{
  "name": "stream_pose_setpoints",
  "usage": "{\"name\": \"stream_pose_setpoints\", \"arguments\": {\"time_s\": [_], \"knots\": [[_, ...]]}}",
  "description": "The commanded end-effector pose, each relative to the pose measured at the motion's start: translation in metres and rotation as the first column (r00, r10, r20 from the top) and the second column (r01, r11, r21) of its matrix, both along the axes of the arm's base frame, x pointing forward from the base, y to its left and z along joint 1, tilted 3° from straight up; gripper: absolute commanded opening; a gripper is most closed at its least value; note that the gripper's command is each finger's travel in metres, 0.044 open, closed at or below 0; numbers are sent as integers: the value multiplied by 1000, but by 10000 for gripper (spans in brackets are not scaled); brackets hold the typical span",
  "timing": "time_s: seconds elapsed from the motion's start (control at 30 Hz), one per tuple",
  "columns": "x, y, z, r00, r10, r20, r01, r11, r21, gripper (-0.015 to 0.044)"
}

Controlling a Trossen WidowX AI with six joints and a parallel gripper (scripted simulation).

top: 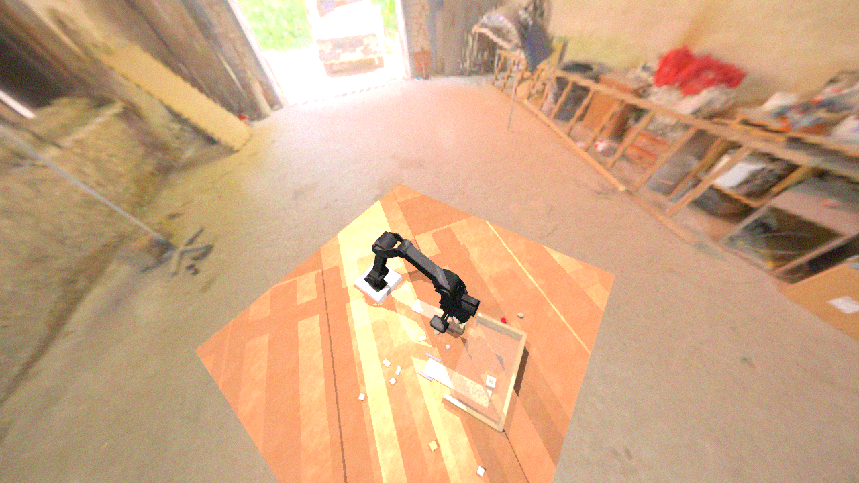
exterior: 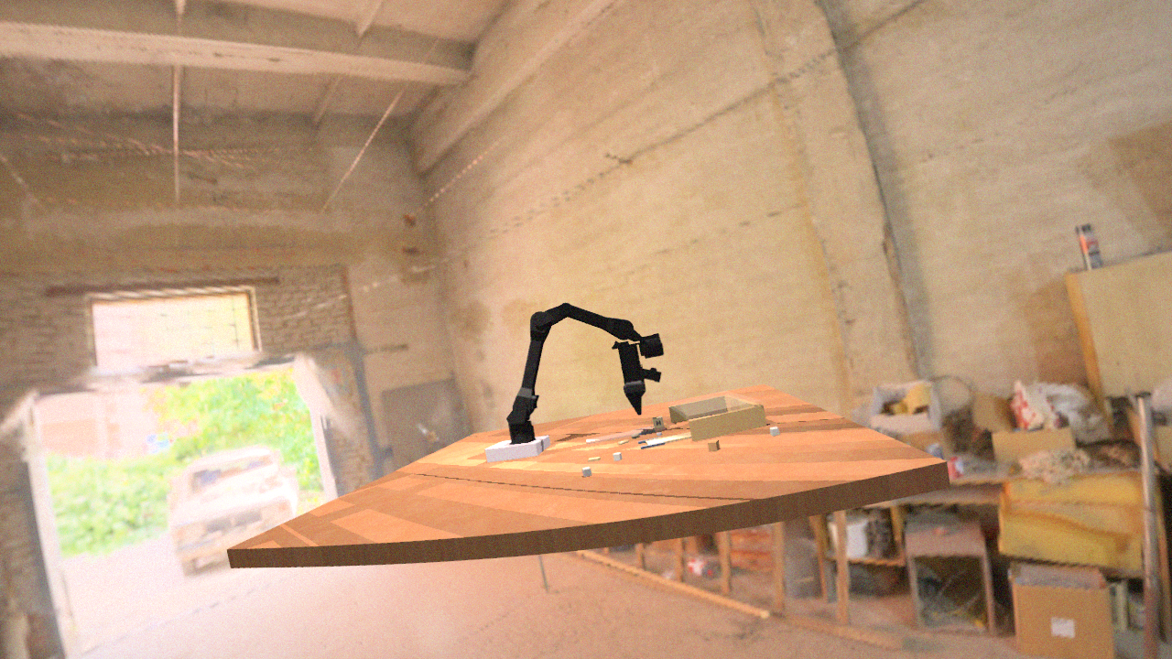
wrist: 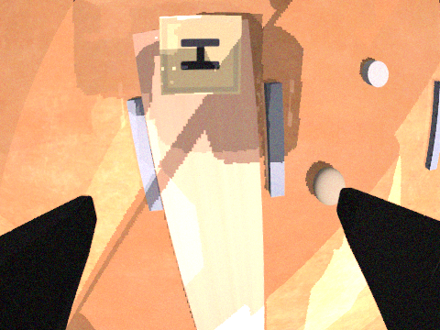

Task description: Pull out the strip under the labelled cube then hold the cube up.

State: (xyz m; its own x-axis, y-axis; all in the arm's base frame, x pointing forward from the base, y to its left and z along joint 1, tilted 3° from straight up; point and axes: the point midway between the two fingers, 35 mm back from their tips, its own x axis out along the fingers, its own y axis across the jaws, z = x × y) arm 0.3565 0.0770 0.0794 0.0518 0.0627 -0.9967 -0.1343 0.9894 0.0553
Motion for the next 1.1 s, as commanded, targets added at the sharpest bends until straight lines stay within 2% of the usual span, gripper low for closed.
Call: {"name": "stream_pose_setpoints", "arguments": {"time_s": [0.0, 0.33, 0.57, 0.6, 1.07], "knots": [[15, 4, 3, 1000, -4, 2, 4, 1000, 1, 440], [47, 12, 11, 1000, -4, 5, 4, 1000, 1, 440], [48, 12, 2, 1000, -4, 6, 4, 1000, 1, 256], [48, 12, 1, 1000, -4, 6, 4, 1000, 1, 250], [50, 14, -22, 1000, -4, 5, 4, 1000, 1, 250]]}}
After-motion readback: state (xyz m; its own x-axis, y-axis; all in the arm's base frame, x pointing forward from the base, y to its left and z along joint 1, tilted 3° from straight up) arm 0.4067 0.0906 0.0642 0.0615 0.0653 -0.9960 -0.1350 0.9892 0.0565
